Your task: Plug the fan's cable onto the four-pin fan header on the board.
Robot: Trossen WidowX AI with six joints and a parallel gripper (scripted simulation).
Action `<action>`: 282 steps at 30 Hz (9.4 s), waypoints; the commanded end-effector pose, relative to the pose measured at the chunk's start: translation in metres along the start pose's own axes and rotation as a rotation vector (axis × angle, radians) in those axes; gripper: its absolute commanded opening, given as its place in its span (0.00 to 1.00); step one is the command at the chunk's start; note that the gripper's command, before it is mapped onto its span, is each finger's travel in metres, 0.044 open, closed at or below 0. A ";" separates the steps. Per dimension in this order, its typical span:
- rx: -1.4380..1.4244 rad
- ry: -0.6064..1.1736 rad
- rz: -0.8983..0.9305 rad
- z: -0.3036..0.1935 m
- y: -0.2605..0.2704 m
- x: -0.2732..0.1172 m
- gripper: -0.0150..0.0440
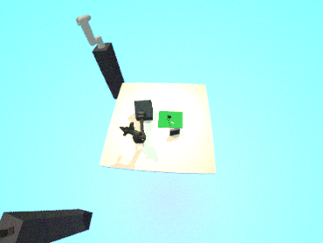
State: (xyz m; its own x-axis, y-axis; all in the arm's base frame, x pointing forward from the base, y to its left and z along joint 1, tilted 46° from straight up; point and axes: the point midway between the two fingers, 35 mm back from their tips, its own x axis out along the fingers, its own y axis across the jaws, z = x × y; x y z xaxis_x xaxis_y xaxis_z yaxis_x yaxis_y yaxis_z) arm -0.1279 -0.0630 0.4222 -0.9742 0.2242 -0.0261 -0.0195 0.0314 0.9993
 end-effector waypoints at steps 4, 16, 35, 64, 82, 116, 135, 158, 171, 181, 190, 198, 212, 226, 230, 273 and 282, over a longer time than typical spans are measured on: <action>0.000 0.000 0.000 0.000 0.000 0.000 0.43; -0.443 -0.449 -0.331 0.172 -0.016 0.019 0.97; -0.821 -0.516 -1.197 0.347 -0.110 -0.073 1.00; -0.739 1.142 -1.746 0.350 -0.314 -0.297 1.00; -0.682 2.046 -0.722 0.255 -0.395 -0.369 1.00; -0.680 2.048 -0.719 0.209 -0.448 -0.390 1.00; -0.678 2.049 -0.717 0.190 -0.468 -0.398 1.00; -0.673 2.047 -0.726 0.191 -0.467 -0.398 0.42; -0.677 2.046 -0.727 0.199 -0.461 -0.397 0.25; -0.685 2.044 -0.727 0.220 -0.441 -0.390 0.25; -0.687 2.044 -0.725 0.237 -0.421 -0.381 0.25; -0.684 2.046 -0.721 0.251 -0.402 -0.372 0.25; -0.578 1.934 -0.888 0.256 -0.395 -0.370 0.25; -0.291 1.604 -1.261 0.258 -0.395 -0.374 0.25; -0.205 1.500 -1.353 0.258 -0.395 -0.375 0.25; 0.818 0.220 -1.938 0.262 -0.394 -0.384 0.25; 0.880 0.139 -1.949 0.262 -0.394 -0.385 0.25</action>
State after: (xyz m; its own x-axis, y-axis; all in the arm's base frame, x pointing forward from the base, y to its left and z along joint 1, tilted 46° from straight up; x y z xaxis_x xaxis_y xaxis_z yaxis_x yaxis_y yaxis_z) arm 0.3134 0.0929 0.0320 0.1512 -0.7016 -0.6963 -0.7348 0.3914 -0.5540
